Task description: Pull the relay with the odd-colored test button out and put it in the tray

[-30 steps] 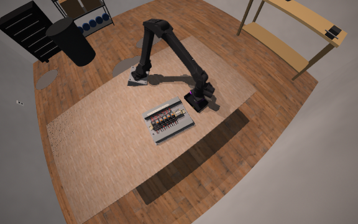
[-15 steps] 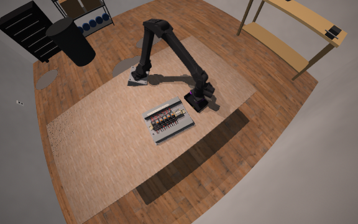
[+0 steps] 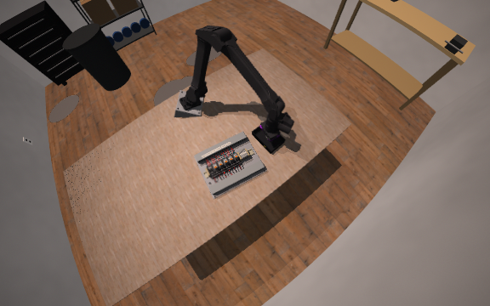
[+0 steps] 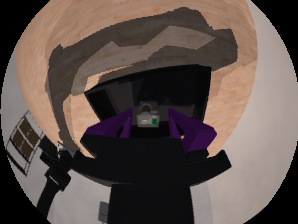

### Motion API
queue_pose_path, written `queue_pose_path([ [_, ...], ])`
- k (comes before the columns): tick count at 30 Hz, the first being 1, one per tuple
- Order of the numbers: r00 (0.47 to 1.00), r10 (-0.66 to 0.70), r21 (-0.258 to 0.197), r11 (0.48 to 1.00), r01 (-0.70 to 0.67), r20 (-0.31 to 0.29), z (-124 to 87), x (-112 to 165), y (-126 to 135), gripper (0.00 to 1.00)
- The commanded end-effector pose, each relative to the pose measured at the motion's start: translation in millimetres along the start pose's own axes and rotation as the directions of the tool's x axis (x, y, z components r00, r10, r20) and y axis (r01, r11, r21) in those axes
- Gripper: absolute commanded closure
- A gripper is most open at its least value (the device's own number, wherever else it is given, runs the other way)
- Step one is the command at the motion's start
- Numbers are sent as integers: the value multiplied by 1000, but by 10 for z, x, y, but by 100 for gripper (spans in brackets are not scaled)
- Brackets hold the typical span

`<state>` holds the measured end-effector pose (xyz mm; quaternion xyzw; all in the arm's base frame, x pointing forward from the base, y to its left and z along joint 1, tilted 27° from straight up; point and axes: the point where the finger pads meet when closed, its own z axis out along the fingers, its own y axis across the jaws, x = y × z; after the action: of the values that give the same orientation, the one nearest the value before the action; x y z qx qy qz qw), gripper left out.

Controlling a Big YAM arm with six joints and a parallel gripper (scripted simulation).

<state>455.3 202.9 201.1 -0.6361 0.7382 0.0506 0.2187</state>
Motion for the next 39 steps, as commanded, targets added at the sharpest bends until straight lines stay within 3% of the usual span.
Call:
queue_pose_path([
  [1, 1000, 5, 48, 999, -6, 26, -191, -83, -117, 41],
  [39, 1000, 3, 56, 998, -5, 28, -306, -99, -157, 41],
])
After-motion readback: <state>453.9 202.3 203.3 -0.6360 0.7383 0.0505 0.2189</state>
